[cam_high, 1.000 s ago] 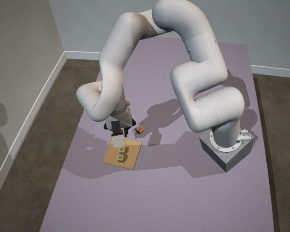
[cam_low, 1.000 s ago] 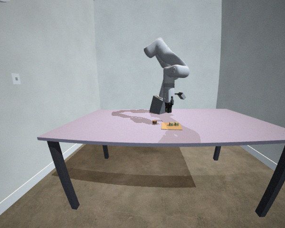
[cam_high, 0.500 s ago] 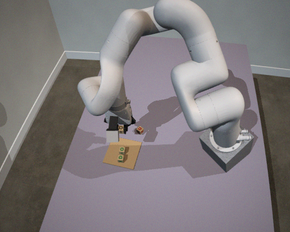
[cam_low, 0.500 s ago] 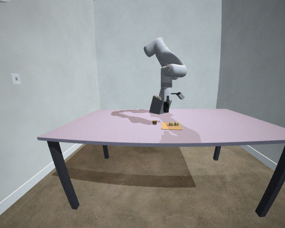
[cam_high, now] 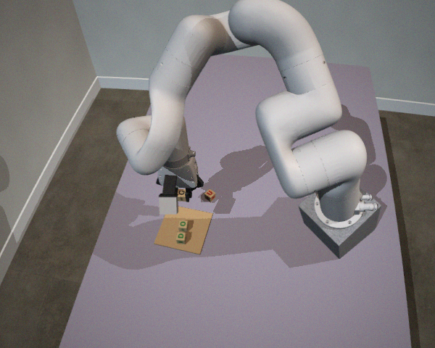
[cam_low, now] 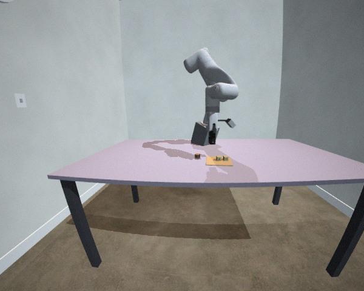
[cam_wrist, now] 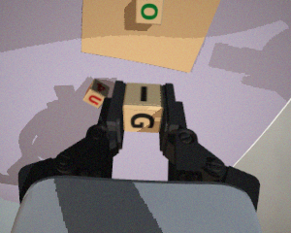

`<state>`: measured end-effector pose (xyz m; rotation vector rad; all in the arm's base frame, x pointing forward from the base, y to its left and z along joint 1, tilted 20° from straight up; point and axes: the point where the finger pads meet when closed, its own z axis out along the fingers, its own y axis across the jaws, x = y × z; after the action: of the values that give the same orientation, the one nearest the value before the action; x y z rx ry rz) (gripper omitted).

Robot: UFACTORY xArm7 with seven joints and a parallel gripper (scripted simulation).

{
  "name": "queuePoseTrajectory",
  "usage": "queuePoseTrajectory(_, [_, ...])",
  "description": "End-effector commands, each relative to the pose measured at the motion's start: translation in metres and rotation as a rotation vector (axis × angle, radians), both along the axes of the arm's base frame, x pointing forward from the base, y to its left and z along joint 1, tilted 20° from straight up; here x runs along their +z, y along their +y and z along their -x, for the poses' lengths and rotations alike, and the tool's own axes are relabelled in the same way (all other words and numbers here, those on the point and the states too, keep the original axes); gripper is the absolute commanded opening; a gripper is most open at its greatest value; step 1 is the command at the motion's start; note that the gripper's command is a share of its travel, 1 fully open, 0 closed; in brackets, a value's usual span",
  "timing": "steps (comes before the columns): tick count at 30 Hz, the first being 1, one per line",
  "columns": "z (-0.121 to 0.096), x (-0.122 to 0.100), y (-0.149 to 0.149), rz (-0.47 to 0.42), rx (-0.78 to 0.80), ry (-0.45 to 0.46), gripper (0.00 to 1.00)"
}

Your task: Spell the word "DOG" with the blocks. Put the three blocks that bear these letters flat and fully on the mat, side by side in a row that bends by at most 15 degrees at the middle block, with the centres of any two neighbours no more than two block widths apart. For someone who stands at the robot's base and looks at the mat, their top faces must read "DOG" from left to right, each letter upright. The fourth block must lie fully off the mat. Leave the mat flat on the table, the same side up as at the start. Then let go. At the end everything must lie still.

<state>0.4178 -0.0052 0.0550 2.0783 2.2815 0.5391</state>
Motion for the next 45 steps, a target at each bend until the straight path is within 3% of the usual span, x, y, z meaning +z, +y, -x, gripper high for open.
queuePoseTrajectory(1, [-0.003,-0.006,0.002,0.000,-0.003,-0.001,0.21])
queuePoseTrajectory(13, [-0.016,-0.059,0.016,0.000,-0.003,-0.001,0.21])
queuePoseTrajectory(22, [-0.021,-0.082,0.022,0.000,-0.003,-0.001,0.21])
queuePoseTrajectory(45, [-0.023,-0.087,0.023,0.000,-0.003,-0.001,0.21])
